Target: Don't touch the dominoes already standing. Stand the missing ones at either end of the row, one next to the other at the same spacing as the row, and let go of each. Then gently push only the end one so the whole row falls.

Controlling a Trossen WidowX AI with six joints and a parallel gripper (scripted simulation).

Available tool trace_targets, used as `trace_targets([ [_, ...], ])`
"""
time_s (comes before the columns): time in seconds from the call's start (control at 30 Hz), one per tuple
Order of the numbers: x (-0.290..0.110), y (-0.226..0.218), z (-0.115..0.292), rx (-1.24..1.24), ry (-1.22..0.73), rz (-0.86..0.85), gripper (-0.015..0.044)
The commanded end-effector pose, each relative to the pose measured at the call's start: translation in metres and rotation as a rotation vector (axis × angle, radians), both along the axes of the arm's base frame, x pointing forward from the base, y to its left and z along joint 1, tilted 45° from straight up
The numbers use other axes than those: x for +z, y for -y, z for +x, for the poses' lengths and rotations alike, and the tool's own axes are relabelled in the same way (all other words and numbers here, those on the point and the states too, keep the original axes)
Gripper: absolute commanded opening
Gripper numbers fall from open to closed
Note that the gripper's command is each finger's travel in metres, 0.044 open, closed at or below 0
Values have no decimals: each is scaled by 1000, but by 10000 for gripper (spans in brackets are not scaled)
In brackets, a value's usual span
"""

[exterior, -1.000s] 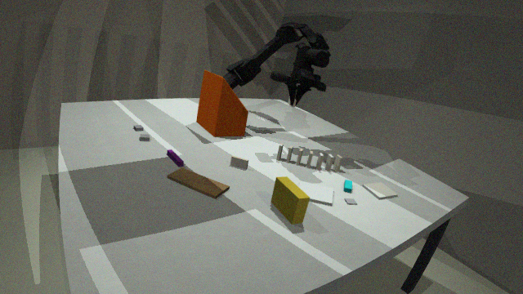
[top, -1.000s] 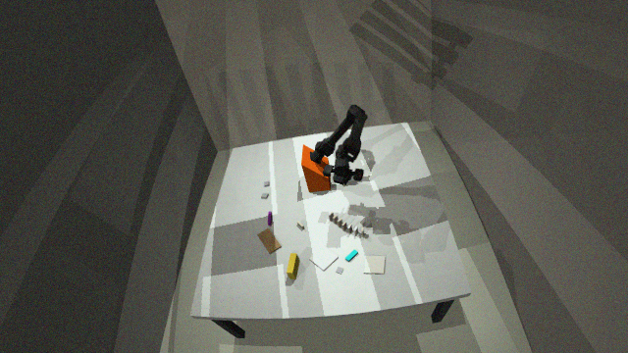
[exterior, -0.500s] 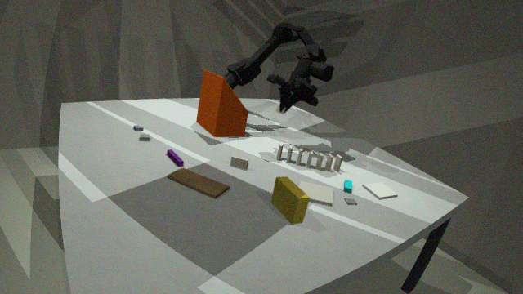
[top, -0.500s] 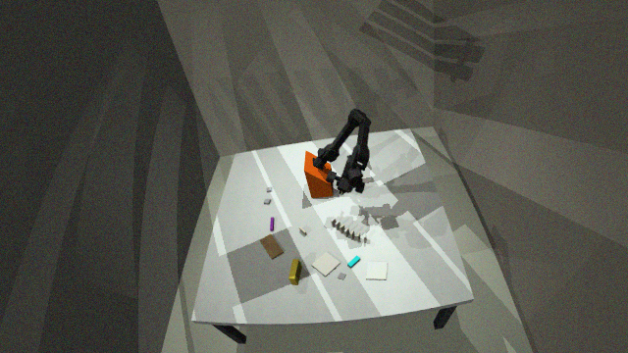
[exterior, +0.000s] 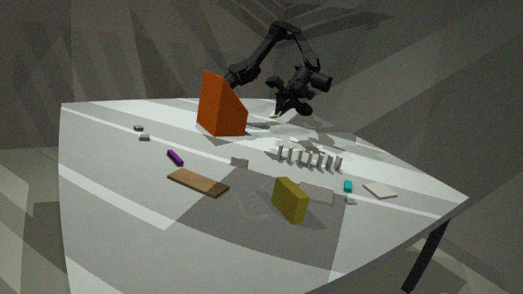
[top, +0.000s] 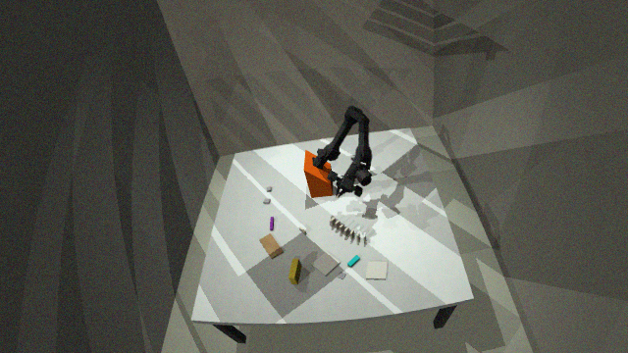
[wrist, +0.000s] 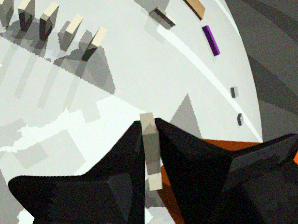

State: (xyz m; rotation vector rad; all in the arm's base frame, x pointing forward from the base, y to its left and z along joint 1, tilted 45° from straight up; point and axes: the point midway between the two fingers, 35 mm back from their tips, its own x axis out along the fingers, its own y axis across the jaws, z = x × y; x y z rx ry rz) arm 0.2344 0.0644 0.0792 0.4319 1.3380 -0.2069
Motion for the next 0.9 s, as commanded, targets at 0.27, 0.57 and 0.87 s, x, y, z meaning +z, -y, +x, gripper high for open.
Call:
trace_targets([
  [0.27, -4, -2, 3, -108, 195, -152, 23],
  [0.57, 1, -7, 6, -199, 379, -203, 23],
  [0.87, 12, -13, 5, -298, 576, -198, 23],
])
